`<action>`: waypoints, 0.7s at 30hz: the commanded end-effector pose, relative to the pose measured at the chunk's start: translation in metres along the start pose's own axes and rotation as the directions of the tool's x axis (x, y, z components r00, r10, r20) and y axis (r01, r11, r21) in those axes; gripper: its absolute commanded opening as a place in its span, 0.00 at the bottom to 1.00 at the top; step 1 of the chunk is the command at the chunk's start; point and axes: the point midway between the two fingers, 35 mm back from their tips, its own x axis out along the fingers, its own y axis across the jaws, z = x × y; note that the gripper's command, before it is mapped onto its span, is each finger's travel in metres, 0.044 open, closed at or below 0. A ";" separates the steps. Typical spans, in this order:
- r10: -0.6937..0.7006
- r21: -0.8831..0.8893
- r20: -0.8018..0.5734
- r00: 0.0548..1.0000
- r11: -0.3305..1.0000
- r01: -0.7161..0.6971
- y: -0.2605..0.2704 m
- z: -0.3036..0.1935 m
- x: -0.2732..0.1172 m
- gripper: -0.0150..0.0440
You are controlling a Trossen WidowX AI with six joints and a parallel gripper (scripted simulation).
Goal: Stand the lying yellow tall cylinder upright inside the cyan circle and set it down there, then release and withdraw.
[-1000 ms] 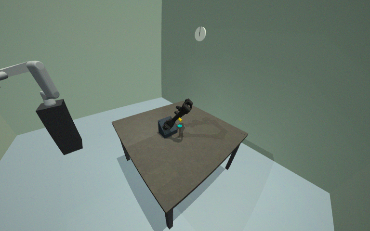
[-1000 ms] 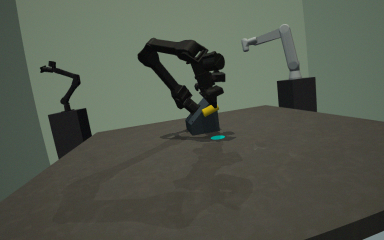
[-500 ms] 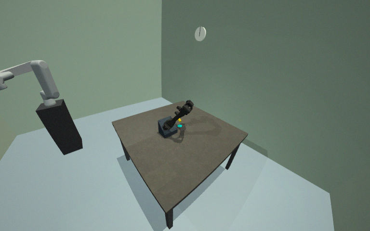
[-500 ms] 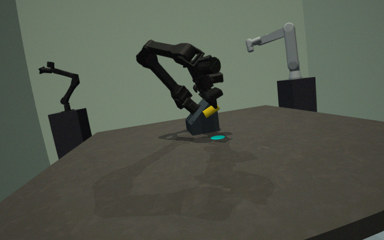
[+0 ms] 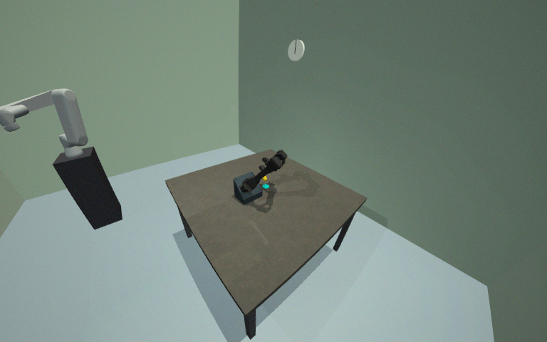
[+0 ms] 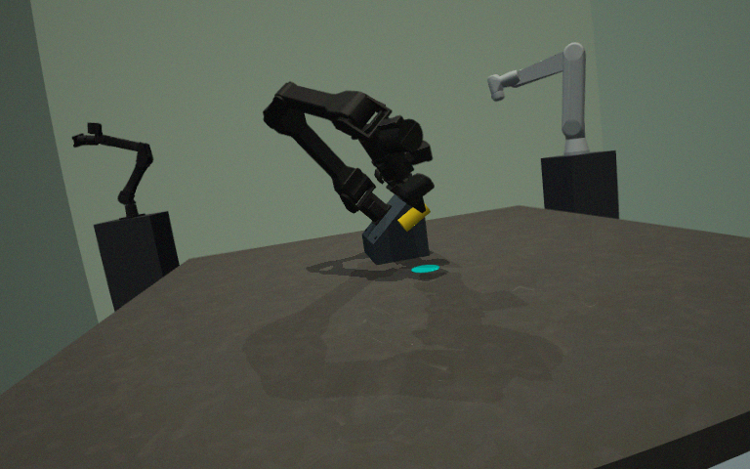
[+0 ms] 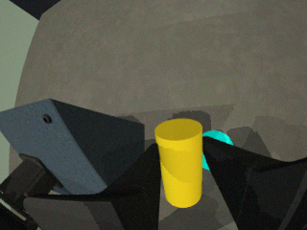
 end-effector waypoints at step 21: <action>0.026 -0.031 0.184 0.983 0.999 -0.021 0.003 -0.002 0.001 0.43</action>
